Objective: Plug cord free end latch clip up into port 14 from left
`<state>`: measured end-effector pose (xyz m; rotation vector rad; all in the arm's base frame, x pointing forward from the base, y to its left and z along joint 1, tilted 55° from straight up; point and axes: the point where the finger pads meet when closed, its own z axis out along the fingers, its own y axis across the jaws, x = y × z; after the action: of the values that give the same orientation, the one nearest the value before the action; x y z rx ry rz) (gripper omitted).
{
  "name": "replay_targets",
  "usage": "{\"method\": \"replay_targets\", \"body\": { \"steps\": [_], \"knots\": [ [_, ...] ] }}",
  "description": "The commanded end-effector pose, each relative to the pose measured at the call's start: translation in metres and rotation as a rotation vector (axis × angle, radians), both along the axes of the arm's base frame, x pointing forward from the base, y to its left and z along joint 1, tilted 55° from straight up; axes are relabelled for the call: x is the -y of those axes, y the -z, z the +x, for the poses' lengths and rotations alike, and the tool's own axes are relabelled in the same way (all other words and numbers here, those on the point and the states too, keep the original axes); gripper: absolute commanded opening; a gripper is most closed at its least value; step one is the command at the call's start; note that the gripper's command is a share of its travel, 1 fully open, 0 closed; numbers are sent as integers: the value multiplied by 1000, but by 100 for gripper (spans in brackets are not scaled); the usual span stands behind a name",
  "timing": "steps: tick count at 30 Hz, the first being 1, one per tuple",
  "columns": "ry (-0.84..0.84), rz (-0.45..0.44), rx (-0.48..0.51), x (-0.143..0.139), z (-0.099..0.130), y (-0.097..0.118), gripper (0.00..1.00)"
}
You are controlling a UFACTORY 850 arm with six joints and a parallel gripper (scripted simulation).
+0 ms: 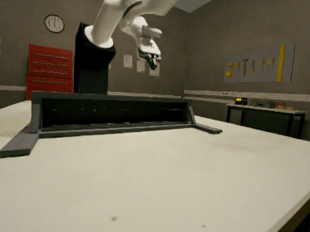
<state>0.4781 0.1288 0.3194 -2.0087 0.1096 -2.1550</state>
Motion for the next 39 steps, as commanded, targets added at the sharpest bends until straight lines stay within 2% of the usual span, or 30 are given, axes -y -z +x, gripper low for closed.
{"method": "replay_targets", "body": {
  "steps": [1,16,23,34,39],
  "knots": [
    [0,0,0,1,-13,1,0],
    [0,0,0,7,-15,2,0],
    [0,0,0,23,-14,5,0],
    [0,0,0,76,-9,15,0],
    [0,0,0,89,-8,18,0]
  ]
}}
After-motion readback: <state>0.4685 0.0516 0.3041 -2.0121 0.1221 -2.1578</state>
